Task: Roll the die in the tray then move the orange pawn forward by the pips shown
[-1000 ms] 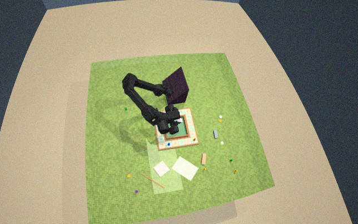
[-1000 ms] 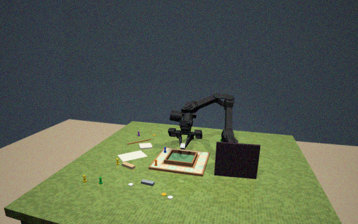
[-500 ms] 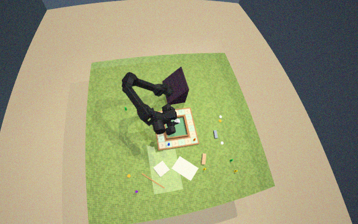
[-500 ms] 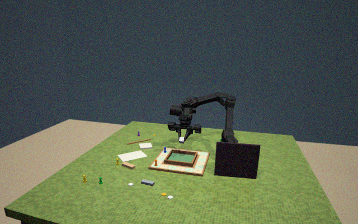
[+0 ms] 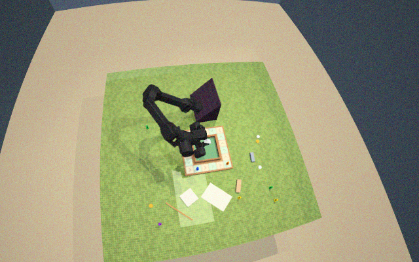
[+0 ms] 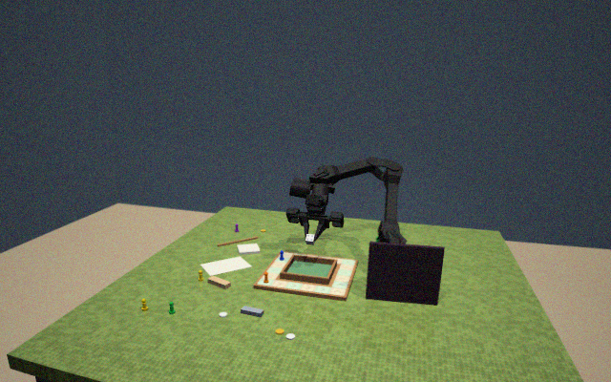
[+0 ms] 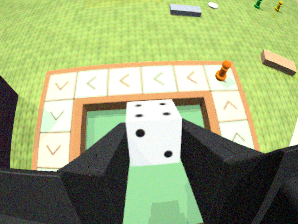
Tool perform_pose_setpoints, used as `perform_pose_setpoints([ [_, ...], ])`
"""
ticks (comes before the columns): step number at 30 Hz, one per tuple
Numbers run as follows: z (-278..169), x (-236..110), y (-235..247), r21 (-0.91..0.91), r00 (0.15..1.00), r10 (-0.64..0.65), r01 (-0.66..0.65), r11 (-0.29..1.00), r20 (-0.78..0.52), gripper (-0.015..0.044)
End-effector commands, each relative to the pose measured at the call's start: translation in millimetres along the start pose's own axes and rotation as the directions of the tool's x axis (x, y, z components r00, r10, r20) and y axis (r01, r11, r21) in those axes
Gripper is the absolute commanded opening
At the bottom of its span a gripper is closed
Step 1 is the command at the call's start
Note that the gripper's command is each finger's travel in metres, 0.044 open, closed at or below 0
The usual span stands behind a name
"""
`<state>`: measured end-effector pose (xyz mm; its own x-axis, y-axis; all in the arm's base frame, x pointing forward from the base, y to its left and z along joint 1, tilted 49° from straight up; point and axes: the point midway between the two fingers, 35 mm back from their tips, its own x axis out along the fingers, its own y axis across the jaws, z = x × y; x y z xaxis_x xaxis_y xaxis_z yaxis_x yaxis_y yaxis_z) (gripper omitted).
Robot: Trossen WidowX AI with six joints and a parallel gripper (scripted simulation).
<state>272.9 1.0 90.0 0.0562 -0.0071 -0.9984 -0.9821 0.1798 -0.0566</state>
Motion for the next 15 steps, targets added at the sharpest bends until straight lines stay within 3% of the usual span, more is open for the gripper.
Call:
perform_pose_setpoints([
  [1, 0.0, 0.2, 0.1, 0.000, 1.000, 0.000, 0.000, 1.000, 0.000, 0.0210],
  [9, 30.3, -26.2, -0.1, 0.002, 1.000, 0.002, -0.002, 1.000, 0.004, 0.0420],
  [11, 29.7, -24.5, 0.3, 0.005, 1.000, 0.008, -0.008, 1.000, -0.011, 0.0440],
  [15, 18.6, 1.8, 5.8, 0.060, 0.944, 0.087, -0.072, 0.996, -0.319, 0.0440],
])
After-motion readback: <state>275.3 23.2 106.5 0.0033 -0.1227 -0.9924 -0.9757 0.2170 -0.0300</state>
